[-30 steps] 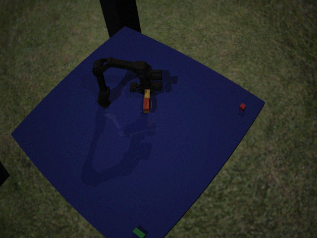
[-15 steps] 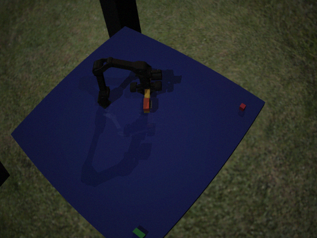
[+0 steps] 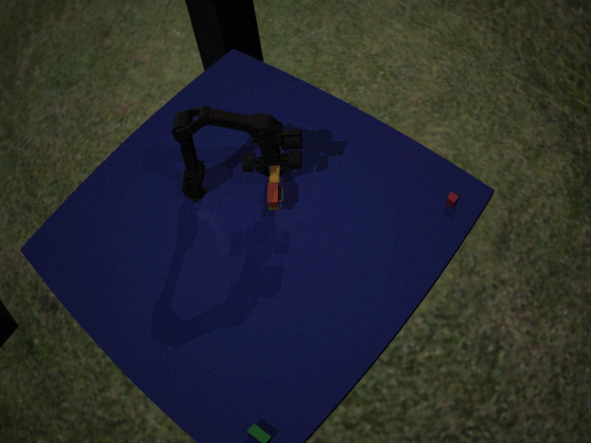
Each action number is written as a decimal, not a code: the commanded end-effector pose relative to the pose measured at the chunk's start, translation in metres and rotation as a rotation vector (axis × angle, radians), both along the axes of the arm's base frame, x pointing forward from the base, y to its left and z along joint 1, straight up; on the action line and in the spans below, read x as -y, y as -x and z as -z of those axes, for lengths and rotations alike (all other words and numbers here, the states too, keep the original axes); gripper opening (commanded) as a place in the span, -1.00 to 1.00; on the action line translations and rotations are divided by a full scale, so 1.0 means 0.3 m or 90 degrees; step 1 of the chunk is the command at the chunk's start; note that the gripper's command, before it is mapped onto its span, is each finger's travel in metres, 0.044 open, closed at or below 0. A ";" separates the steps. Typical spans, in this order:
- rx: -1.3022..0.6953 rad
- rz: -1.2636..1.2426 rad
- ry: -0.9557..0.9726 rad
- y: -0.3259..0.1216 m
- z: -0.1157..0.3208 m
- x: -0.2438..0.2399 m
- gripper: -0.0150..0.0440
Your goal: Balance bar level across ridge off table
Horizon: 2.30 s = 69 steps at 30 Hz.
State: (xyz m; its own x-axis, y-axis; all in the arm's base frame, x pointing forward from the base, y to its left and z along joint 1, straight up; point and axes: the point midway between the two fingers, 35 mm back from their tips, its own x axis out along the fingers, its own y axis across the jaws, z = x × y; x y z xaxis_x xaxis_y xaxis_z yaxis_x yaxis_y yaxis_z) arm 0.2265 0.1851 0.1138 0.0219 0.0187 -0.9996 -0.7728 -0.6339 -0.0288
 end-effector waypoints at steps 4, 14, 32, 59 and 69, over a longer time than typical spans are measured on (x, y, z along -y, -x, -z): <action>0.000 0.000 0.000 0.000 0.000 0.000 0.07; 0.000 0.000 0.000 0.000 0.000 0.000 0.07; 0.000 0.000 0.000 0.000 0.000 0.000 0.09; 0.000 0.000 0.000 0.000 0.000 0.000 0.31; 0.000 0.000 0.000 0.000 0.000 0.000 1.00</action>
State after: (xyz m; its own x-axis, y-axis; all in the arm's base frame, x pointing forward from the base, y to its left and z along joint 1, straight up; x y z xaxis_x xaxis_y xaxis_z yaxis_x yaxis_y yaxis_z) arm 0.2264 0.1850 0.1137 0.0216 0.0185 -0.9996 -0.7730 -0.6338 -0.0284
